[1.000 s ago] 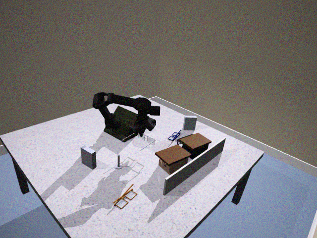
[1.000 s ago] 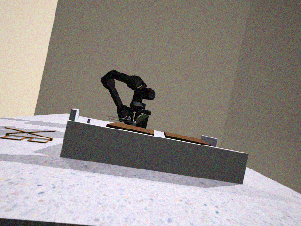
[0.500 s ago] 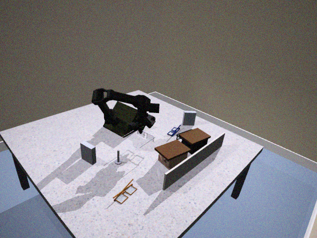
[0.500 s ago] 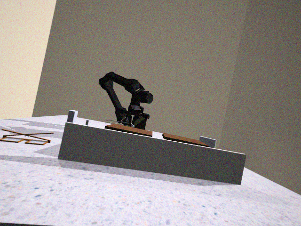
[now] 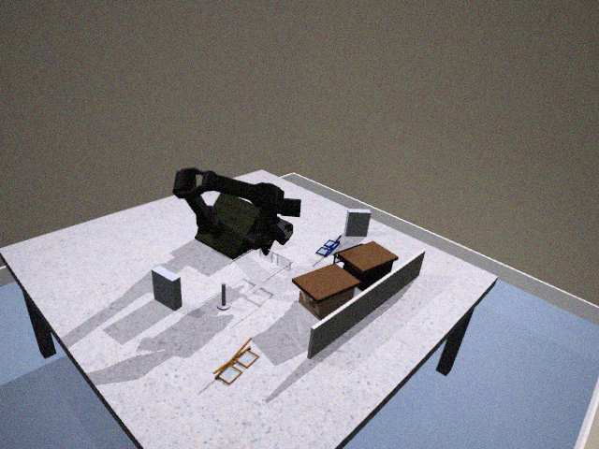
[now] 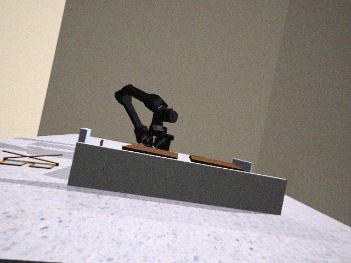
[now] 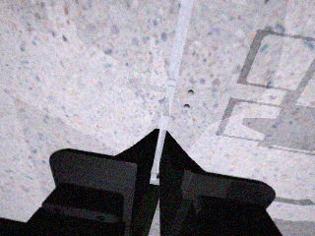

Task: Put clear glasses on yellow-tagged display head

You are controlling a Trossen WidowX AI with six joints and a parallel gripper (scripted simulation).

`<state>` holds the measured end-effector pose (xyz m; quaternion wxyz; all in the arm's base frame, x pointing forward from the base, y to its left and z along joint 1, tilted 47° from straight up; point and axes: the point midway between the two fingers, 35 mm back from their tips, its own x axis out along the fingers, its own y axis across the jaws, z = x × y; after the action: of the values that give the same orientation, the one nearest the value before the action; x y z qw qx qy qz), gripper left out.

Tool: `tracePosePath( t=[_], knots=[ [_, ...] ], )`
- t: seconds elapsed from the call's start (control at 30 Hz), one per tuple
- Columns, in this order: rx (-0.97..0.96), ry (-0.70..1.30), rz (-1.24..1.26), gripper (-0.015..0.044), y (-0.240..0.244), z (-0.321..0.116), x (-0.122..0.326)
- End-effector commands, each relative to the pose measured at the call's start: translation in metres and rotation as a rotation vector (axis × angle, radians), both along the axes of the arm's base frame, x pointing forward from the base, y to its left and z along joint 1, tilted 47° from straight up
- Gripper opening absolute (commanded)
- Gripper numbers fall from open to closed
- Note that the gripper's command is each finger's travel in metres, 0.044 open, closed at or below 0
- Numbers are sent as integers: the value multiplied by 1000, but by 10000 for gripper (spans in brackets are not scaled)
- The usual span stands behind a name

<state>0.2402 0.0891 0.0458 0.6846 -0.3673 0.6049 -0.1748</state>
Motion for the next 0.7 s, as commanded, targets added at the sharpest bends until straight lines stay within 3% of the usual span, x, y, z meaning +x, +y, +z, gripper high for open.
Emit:
tracePosePath(
  t=[0.0,0.67],
  knots=[
    [-6,4,4,0,-4,-2,0],
    [-7,3,3,0,-15,-13,3]
  ],
)
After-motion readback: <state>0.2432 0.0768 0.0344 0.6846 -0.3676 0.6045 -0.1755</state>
